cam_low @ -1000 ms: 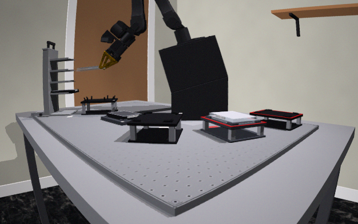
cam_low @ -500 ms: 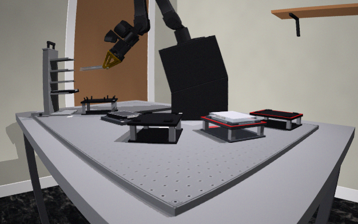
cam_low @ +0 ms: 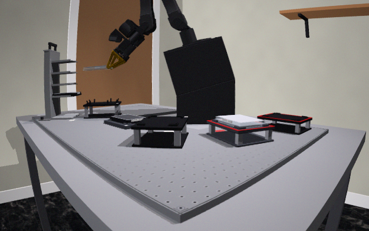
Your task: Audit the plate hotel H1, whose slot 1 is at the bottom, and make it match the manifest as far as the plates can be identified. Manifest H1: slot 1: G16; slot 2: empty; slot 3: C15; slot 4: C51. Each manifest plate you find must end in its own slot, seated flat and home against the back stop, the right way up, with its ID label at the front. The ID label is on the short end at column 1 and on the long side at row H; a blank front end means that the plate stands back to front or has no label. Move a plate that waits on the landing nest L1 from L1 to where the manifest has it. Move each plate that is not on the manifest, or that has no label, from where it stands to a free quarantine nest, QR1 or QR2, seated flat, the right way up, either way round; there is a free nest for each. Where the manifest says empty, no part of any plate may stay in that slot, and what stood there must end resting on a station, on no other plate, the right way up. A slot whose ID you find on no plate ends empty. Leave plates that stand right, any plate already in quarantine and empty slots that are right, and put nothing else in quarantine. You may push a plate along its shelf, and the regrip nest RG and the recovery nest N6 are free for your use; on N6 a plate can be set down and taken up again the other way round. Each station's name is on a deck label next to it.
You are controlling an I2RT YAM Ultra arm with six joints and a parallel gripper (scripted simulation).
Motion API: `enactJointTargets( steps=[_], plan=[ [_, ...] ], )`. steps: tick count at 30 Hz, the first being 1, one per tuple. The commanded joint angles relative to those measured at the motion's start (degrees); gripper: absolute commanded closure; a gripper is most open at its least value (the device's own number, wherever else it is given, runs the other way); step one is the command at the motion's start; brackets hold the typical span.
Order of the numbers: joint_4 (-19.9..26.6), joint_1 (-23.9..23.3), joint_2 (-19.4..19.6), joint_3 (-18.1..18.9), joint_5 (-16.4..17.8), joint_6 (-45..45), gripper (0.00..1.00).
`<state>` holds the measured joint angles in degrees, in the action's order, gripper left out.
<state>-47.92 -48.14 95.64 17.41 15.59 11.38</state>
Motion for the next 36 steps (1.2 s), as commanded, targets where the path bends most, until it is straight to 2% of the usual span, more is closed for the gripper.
enactJointTargets(
  steps=[1, 36],
  plan=[
    [0.62, -0.08, -1.48, 0.02, 0.49, 0.05, 0.14],
    [11.59, -0.74, -12.26, 0.14, 1.06, 0.39, 0.14]
  ],
)
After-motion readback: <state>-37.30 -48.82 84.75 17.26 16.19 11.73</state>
